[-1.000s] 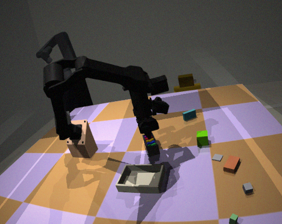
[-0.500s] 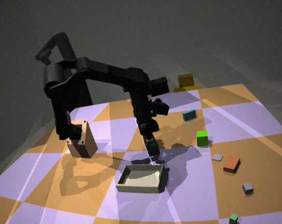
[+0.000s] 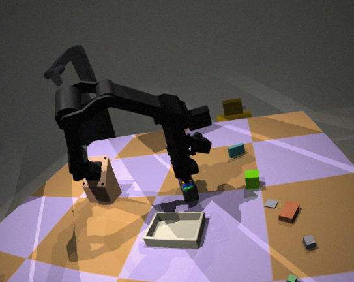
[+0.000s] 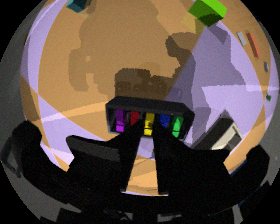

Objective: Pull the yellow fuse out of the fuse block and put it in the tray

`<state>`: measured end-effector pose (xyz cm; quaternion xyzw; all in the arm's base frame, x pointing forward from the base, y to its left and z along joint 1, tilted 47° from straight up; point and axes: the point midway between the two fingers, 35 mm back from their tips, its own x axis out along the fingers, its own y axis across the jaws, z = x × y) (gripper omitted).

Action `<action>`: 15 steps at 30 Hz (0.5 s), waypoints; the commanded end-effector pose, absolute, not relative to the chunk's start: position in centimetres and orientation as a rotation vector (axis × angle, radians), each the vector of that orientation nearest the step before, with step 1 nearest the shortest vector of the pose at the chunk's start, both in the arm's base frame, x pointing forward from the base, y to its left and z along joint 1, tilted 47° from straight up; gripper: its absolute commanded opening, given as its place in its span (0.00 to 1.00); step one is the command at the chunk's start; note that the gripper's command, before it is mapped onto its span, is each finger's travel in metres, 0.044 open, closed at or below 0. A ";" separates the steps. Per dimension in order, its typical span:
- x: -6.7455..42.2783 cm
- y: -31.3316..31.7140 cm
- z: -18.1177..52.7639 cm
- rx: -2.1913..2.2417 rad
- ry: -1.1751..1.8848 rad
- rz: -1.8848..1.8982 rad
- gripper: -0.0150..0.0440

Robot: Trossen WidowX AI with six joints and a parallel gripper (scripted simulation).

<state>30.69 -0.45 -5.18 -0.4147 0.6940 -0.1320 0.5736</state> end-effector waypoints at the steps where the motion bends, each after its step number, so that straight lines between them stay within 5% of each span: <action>1: 30.7 -0.6 -5.2 -0.978 1.627 -0.308 0.36; 15: 30.7 -0.5 -5.2 -0.972 1.627 -0.309 0.25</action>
